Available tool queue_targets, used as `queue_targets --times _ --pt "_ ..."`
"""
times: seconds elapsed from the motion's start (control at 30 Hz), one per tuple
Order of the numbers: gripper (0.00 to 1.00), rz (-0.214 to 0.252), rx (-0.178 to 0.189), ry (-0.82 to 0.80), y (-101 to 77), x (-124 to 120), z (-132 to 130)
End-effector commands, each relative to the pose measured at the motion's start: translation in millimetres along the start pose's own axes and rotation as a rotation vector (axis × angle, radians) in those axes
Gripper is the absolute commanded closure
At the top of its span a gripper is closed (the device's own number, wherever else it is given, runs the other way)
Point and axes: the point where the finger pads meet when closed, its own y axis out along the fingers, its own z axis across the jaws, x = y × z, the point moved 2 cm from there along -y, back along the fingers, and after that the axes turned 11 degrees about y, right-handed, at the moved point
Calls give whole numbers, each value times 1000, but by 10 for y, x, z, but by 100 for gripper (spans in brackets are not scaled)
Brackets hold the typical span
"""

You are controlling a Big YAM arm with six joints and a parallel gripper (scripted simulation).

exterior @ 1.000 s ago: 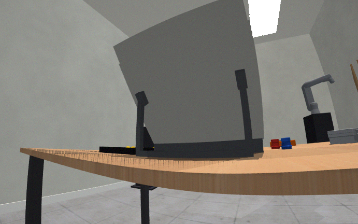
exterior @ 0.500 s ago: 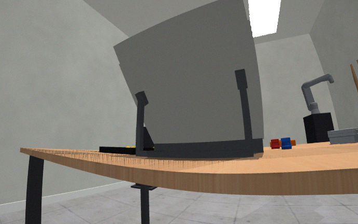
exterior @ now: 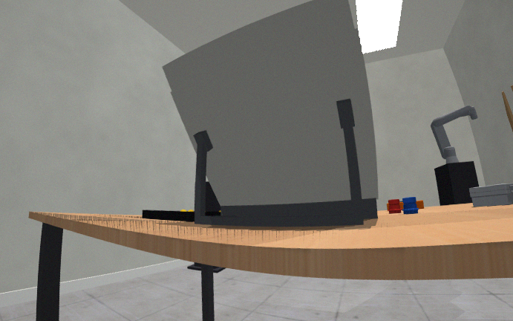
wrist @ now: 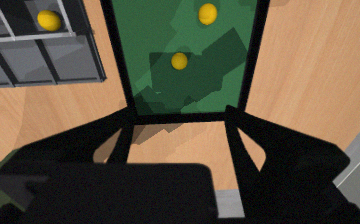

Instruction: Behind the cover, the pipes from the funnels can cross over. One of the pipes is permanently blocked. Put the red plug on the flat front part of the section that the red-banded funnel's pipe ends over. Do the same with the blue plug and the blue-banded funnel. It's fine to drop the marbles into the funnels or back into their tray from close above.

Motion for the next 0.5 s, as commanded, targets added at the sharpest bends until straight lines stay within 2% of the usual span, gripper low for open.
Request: queue_targets --times 0.0,0.23,0.47 --pt "20 -12 -9 3 44 34 -108" --pt "20 -11 -8 2 55 33 -117" --pt "20 -11 -8 1 563 32 -86"
